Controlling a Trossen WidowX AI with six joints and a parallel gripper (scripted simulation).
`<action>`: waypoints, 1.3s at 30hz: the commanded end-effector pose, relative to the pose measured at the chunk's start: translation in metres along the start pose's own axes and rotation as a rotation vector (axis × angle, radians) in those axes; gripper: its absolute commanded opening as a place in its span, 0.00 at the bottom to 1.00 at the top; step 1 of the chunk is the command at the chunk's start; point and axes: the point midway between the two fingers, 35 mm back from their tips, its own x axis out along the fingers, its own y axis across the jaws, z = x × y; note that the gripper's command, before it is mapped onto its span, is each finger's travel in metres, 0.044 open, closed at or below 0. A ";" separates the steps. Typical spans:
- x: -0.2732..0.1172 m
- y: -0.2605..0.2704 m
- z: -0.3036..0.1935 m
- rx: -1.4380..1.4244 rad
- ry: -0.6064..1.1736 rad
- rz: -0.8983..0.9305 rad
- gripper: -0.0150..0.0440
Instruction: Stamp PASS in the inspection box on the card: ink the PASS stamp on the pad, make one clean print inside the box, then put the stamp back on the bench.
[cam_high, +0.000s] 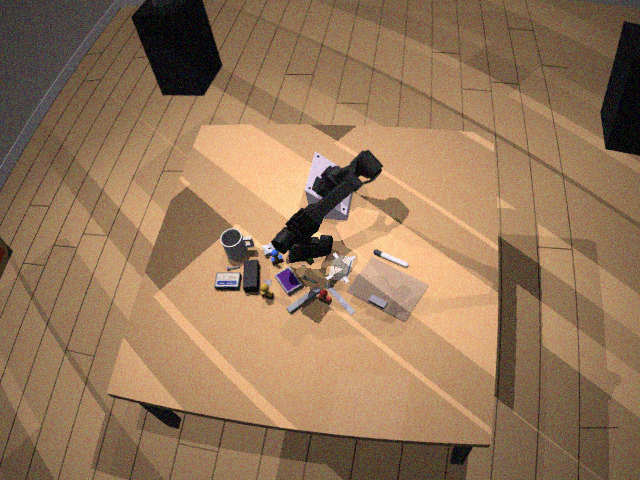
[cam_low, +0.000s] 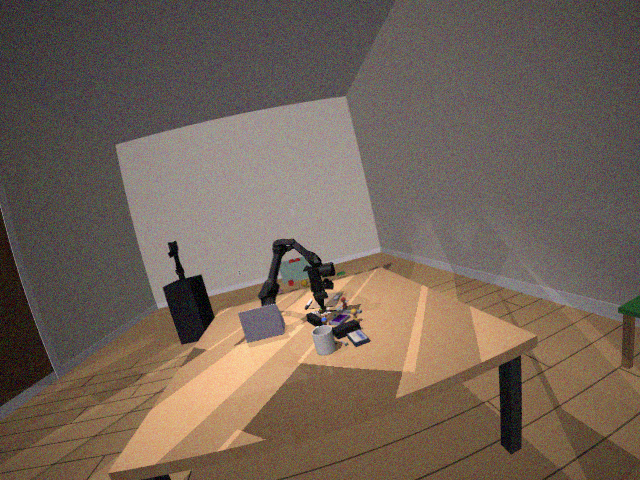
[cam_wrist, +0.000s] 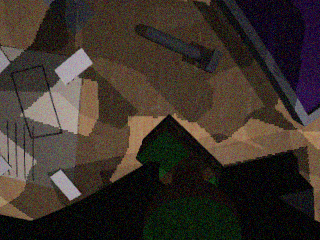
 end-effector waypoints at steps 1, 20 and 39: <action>-0.003 -0.001 0.001 -0.004 0.001 -0.006 0.25; -0.012 0.000 0.000 -0.004 0.000 -0.007 0.25; -0.021 0.000 -0.001 -0.004 0.000 -0.008 0.25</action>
